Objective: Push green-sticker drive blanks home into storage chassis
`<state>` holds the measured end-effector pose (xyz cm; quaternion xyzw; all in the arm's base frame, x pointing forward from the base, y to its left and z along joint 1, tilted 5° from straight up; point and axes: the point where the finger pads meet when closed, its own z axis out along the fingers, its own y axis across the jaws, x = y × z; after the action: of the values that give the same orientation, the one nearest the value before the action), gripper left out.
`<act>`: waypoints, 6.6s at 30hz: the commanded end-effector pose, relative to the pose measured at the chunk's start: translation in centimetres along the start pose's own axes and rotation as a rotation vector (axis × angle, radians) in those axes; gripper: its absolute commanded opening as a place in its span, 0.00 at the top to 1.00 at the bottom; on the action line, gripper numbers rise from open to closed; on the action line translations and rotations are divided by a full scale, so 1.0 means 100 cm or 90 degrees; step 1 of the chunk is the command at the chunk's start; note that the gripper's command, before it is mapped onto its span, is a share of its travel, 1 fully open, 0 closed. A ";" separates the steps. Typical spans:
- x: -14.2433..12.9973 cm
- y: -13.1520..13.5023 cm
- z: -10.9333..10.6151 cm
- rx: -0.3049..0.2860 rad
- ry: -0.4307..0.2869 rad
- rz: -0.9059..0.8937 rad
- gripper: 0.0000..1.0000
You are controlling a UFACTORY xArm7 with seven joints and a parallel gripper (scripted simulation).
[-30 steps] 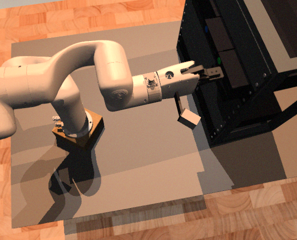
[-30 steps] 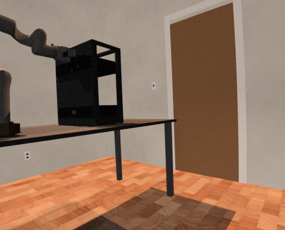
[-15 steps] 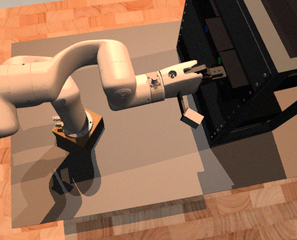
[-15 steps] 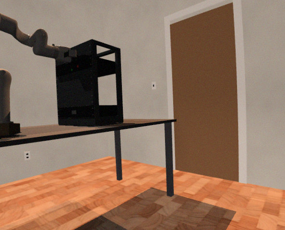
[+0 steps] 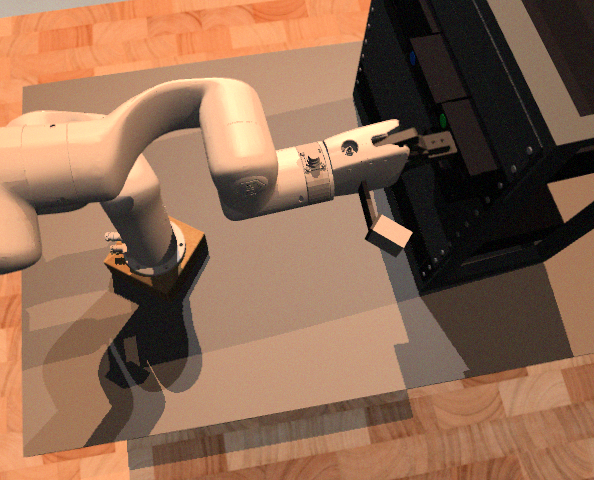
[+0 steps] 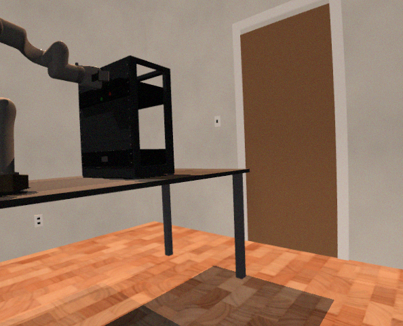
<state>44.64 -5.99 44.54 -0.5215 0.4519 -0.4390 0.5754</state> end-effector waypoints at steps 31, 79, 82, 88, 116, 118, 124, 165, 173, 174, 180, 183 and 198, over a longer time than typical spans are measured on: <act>0.000 -0.002 0.017 0.002 0.000 -0.001 1.00; 0.001 -0.003 0.026 0.002 0.000 -0.001 1.00; 0.001 -0.003 0.026 0.002 0.000 -0.001 1.00; 0.001 -0.003 0.029 0.002 0.000 -0.001 1.00; 0.001 -0.003 -0.029 0.002 0.000 -0.001 1.00; 0.001 -0.003 -0.035 0.002 0.000 -0.001 1.00; 0.001 -0.003 -0.060 0.002 0.000 -0.001 1.00; 0.000 -0.002 -0.186 0.002 0.000 -0.001 1.00; -0.001 -0.001 -0.212 0.002 0.000 -0.001 1.00; -0.001 -0.001 -0.215 0.002 0.000 -0.001 1.00; -0.001 -0.001 -0.225 0.002 0.000 -0.001 1.00; -0.001 -0.001 -0.225 0.002 0.000 -0.001 1.00; -0.001 -0.001 -0.225 0.002 0.000 -0.001 1.00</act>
<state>22.60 -10.49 43.50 -0.5211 0.4513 -0.4394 0.5760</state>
